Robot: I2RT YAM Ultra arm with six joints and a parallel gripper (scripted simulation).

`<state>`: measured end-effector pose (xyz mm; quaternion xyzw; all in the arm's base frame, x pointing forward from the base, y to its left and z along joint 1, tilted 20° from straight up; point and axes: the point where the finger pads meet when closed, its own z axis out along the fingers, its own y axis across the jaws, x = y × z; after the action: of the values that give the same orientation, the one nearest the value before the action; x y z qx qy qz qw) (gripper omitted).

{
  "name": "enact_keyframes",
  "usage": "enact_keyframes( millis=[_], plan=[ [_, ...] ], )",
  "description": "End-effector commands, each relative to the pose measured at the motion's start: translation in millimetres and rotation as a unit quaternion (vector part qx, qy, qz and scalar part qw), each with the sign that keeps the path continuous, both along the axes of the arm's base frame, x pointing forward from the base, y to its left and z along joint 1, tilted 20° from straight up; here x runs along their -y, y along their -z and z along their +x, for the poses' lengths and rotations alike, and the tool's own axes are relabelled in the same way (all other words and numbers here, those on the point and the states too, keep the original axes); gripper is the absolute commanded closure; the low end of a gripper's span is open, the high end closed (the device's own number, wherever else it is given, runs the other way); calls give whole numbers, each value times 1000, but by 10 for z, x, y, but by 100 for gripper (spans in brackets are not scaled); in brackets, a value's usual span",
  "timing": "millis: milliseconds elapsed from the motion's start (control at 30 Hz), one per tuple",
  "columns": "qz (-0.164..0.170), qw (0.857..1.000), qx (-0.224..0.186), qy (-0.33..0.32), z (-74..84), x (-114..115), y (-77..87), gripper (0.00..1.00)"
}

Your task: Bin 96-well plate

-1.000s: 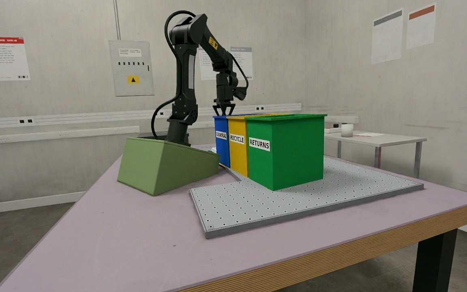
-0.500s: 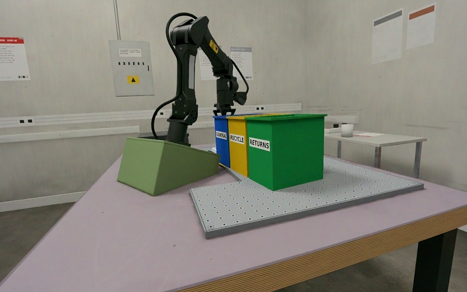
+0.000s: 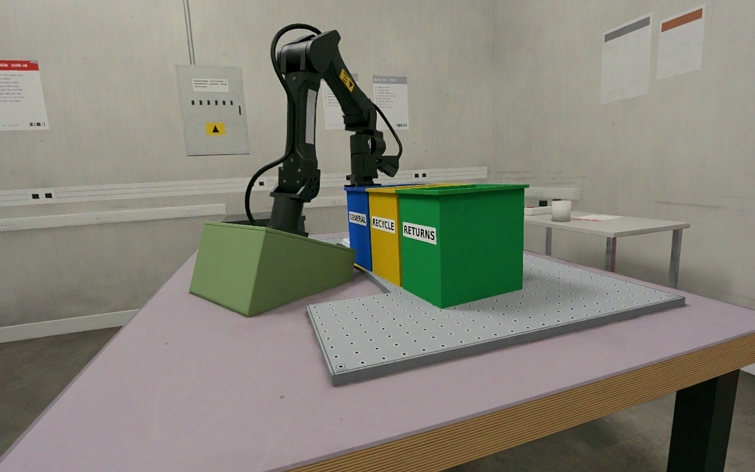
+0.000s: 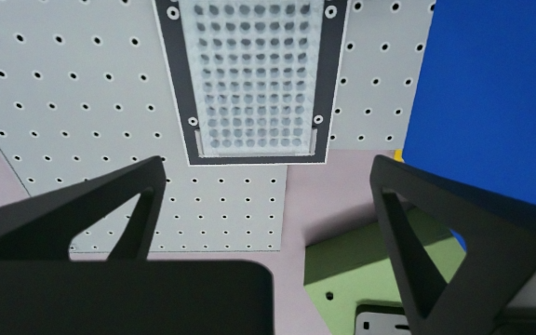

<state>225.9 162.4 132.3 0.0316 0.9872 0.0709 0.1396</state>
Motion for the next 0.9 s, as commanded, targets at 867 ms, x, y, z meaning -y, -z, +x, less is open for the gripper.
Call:
enact_keyframes(
  millis=[867],
  plan=[
    [7, 1000, 11, 0, 192, -92, 366, 0]
  ],
)
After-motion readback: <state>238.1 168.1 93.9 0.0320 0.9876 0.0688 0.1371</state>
